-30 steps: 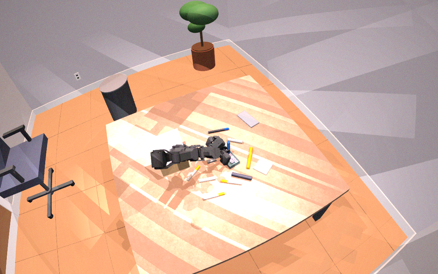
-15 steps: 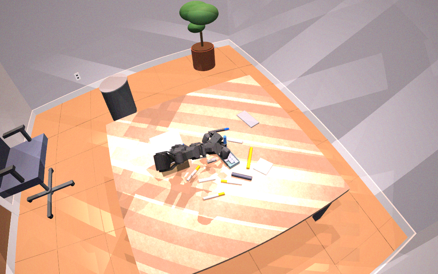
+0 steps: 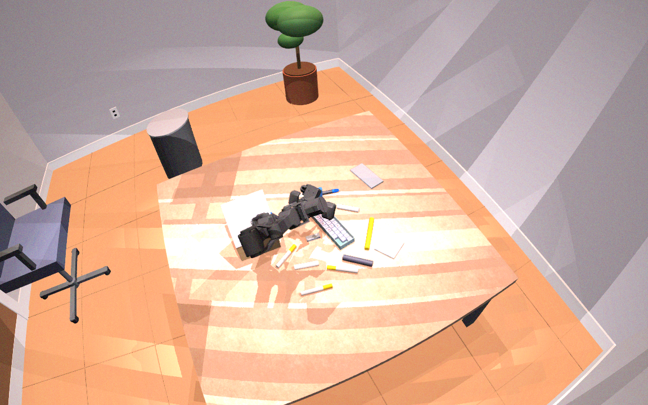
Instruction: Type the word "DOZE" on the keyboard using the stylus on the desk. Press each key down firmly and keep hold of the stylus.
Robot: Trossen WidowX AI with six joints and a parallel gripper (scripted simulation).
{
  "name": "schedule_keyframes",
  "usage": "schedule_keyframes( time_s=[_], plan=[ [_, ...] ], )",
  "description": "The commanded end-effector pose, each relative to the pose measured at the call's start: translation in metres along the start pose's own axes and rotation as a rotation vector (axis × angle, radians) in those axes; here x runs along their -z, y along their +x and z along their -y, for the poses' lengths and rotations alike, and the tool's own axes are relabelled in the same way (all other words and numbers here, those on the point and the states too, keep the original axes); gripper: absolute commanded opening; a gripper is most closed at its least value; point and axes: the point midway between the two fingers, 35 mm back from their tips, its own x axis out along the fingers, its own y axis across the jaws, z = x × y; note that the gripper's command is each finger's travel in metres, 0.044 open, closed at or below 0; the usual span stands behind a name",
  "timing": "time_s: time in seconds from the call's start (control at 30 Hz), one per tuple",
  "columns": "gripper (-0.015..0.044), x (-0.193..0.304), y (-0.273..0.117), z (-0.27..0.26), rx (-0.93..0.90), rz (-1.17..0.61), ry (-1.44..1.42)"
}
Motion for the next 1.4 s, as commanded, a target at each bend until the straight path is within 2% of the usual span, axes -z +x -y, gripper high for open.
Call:
schedule_keyframes(
  time_s=[0.0, 1.0, 1.1, 1.37],
  plan=[
    [0.0000, -0.003, 0.001, 0.000, -0.006, 0.000, -0.013],
    [0.0000, 0.029, 0.018, 0.000, -0.007, -0.001, -0.014],
    [0.0079, 0.031, 0.019, -0.001, -0.007, -0.002, -0.014],
    [0.0081, 0.033, 0.019, -0.001, -0.007, -0.002, -0.014]
  ],
)
